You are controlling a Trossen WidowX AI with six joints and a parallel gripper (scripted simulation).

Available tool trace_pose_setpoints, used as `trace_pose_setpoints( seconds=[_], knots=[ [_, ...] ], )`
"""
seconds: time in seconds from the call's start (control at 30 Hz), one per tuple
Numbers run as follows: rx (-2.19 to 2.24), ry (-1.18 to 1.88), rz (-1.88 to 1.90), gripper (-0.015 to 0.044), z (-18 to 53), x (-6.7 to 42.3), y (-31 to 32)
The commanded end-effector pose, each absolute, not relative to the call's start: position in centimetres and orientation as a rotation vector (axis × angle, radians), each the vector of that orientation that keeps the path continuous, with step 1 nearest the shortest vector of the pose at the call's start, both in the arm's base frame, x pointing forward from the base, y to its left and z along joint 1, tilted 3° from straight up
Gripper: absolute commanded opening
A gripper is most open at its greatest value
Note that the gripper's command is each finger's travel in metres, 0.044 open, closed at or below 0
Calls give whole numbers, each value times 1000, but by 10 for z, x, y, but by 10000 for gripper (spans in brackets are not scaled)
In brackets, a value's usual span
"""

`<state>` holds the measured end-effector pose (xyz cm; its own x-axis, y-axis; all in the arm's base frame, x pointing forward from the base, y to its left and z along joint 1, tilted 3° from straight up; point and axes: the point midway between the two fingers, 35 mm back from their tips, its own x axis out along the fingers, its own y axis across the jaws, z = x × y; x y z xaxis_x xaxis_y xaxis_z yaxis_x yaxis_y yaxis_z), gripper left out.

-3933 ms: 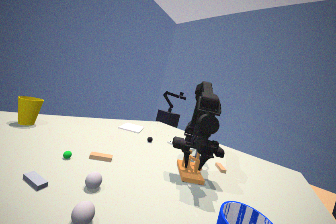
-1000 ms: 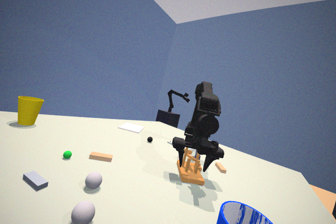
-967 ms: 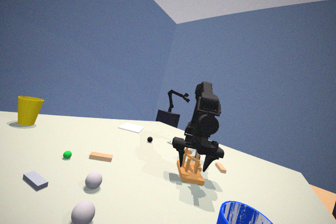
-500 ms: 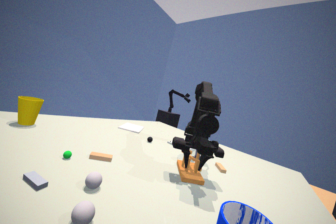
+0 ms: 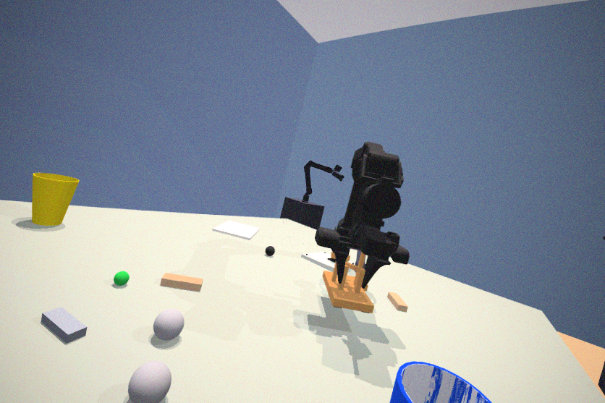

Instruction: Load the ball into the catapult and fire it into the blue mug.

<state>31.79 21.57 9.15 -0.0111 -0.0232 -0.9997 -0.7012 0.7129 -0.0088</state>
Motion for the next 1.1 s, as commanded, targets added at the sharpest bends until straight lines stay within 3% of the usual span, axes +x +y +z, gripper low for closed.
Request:
trace_pose_setpoints(
  seconds=[0.0, 1.07],
  knots=[
    [-619, 1493, 596, 0, 93, 319, 217],
    [-622, 1499, 596, 0, 52, 318, 216]
  ],
)
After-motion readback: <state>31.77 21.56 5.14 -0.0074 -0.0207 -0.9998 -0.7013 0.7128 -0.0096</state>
